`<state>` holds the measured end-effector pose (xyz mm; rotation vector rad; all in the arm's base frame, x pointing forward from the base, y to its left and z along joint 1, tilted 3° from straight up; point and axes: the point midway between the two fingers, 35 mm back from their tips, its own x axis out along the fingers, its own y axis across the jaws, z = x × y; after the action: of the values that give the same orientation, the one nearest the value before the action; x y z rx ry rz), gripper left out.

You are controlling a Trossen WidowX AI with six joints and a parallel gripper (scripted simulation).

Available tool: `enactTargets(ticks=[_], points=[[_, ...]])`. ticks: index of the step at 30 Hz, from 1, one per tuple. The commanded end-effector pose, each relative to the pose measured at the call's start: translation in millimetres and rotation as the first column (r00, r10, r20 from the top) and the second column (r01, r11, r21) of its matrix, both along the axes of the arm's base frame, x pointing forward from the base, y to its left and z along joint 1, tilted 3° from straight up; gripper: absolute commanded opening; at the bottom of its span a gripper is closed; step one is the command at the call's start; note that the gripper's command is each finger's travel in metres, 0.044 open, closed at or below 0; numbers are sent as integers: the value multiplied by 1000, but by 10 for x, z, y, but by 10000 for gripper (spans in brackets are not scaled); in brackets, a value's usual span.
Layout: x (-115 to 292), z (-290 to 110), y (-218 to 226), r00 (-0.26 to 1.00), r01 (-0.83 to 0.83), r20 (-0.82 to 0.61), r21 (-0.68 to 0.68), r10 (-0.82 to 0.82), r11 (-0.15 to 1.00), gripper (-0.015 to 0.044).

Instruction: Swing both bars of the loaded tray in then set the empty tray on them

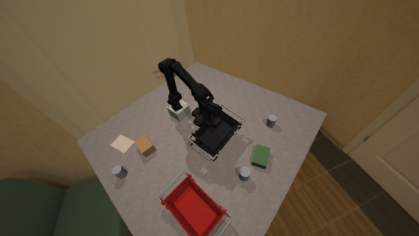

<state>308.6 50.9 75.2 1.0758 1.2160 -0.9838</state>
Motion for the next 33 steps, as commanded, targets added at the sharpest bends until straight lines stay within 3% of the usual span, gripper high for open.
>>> enactTargets(ticks=[1,33], points=[[-14,-20,-3,1000,0,-5,-1,0,1000,0],[-92,-135,-22,1000,-2,-31,-6,2,1000,0]])
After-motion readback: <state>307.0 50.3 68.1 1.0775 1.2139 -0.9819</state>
